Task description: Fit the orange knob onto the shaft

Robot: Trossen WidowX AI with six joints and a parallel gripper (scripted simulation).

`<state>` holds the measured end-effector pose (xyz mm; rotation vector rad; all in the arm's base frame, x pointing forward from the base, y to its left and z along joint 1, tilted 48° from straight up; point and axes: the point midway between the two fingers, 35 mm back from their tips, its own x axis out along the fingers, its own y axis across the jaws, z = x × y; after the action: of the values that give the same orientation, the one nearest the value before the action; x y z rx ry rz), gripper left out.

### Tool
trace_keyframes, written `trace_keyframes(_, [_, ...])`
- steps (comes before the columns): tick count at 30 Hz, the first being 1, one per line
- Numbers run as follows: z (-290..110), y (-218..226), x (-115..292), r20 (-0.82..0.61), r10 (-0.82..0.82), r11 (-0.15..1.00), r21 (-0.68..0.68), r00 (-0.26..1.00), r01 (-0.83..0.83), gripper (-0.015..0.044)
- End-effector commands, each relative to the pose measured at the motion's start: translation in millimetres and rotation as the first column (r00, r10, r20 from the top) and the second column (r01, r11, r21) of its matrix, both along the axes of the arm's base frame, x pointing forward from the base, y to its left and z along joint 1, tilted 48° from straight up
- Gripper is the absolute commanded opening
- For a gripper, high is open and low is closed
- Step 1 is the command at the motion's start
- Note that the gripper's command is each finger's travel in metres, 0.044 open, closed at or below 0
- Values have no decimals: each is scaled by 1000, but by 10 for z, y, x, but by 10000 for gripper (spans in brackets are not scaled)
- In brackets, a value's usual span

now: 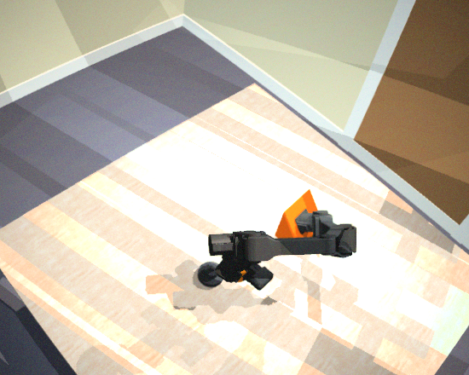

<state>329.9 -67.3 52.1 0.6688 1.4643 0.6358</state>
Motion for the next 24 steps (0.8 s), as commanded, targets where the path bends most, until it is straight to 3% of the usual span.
trace_keyframes(1, [-97,-96,29,10,-5,1000,-10,1000,6,0])
trace_keyframes(24, [-778,-380,83,14,-2,1000,-11,1000,3,0])
